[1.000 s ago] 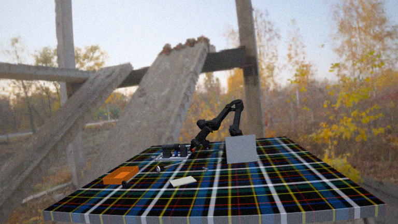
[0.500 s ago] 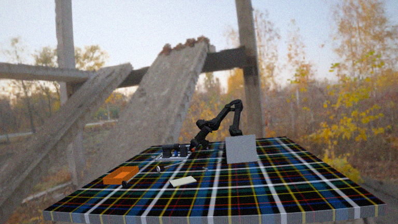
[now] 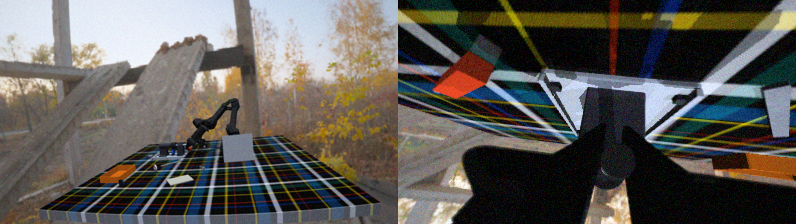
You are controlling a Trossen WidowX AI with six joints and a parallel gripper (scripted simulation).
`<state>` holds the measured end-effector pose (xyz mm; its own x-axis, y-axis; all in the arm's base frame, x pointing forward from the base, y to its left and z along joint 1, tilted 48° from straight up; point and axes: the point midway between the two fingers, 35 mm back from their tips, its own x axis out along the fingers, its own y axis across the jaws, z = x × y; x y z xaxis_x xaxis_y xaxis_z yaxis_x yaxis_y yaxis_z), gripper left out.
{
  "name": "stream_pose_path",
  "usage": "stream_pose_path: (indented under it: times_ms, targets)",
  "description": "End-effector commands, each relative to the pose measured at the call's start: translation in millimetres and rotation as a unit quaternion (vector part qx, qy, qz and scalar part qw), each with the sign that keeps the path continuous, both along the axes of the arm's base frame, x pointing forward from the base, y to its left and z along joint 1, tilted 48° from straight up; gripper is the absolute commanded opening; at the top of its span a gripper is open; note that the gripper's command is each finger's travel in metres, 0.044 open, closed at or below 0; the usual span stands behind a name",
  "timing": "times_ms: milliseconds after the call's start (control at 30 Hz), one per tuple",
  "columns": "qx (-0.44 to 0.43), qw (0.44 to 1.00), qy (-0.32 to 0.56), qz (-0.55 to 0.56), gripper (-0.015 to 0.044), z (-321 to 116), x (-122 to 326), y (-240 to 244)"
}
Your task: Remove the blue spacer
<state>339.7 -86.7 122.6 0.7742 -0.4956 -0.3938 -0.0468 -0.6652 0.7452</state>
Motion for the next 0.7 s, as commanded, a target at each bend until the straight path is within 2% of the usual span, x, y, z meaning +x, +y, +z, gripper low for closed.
stream_pose_path:
  times_ms: [0, 667]
  targets:
    - [0.002, 1.000, -0.001, 0.000, 0.0000, -0.1, 2.7, 0.6]
    - [0.002, 1.000, -0.001, 0.000, 0.0000, 0.5, 8.2, 0.8]
